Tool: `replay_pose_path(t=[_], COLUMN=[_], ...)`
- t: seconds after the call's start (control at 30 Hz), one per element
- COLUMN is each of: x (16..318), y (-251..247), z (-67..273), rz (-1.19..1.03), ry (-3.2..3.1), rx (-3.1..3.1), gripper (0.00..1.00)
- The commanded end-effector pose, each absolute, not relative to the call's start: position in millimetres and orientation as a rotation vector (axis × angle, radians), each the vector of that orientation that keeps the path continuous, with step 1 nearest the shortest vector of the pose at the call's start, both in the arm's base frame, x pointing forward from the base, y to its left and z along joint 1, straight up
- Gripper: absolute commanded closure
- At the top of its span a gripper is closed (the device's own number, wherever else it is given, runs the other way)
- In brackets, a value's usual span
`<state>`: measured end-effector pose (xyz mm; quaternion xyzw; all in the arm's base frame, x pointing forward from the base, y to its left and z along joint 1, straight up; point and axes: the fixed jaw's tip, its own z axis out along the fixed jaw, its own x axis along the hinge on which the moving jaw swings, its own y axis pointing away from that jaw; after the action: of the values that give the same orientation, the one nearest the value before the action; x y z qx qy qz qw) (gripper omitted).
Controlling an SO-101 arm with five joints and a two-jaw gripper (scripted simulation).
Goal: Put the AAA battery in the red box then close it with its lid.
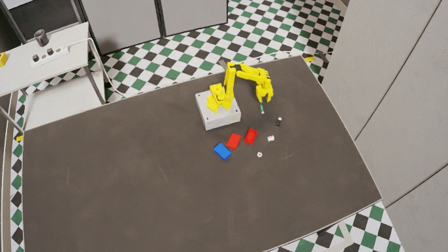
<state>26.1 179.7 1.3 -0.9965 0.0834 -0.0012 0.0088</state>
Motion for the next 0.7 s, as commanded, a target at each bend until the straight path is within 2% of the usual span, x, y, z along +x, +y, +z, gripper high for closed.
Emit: replay_pose_path(t=[0.0,0.67], x=[23.9,24.1], y=[178.3,179.3], z=[-0.2,-12.5], rz=[0.000,0.000], ry=[0.260,0.260], rx=[-3.131,-3.131], gripper=[0.85,0.85])
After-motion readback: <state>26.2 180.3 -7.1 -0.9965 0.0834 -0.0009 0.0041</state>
